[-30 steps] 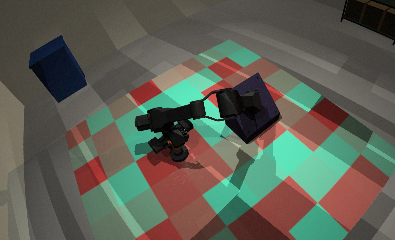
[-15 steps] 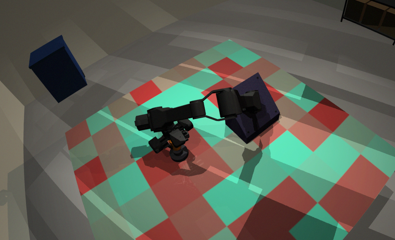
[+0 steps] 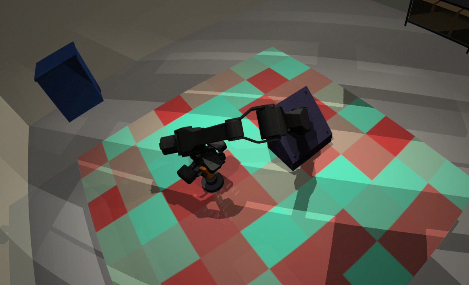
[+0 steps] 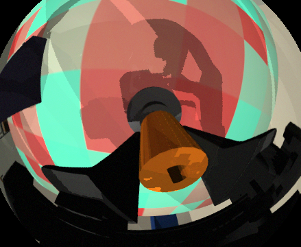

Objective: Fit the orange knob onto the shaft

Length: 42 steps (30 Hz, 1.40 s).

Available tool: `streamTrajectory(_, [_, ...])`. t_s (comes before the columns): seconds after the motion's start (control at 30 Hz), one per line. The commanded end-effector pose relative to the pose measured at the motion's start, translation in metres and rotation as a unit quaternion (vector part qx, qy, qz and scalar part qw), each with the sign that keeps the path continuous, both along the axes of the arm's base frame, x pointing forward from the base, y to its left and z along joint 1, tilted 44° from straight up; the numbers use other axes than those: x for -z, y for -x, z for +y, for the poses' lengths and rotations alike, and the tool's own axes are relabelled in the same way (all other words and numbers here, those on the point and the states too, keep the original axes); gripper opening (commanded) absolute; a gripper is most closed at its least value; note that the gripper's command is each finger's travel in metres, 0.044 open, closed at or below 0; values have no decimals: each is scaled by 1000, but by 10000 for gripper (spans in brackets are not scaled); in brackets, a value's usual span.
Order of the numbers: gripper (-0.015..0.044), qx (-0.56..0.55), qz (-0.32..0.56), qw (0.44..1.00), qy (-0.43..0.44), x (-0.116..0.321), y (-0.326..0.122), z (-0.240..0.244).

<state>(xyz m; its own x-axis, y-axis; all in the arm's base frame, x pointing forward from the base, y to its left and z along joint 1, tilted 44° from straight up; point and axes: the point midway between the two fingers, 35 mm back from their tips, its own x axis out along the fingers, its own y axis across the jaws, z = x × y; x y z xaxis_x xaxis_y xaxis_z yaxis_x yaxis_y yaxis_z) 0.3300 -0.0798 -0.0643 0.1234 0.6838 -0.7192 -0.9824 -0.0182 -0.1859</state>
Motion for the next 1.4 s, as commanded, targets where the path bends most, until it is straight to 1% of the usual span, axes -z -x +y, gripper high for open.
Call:
streamTrajectory(0.0, [0, -3, -3, 1000, 2, 1, 1, 0])
streamTrajectory(0.93, [0, -3, -3, 1000, 2, -1, 3, -1])
streamTrajectory(1.0, [0, -12, -12, 1000, 4, -1, 3, -1])
streamTrajectory(1.17, [0, -74, -71, 995, 14, -2, 1, -2])
streamTrajectory(1.37, [0, -78, -75, 994, 15, 0, -1, -1])
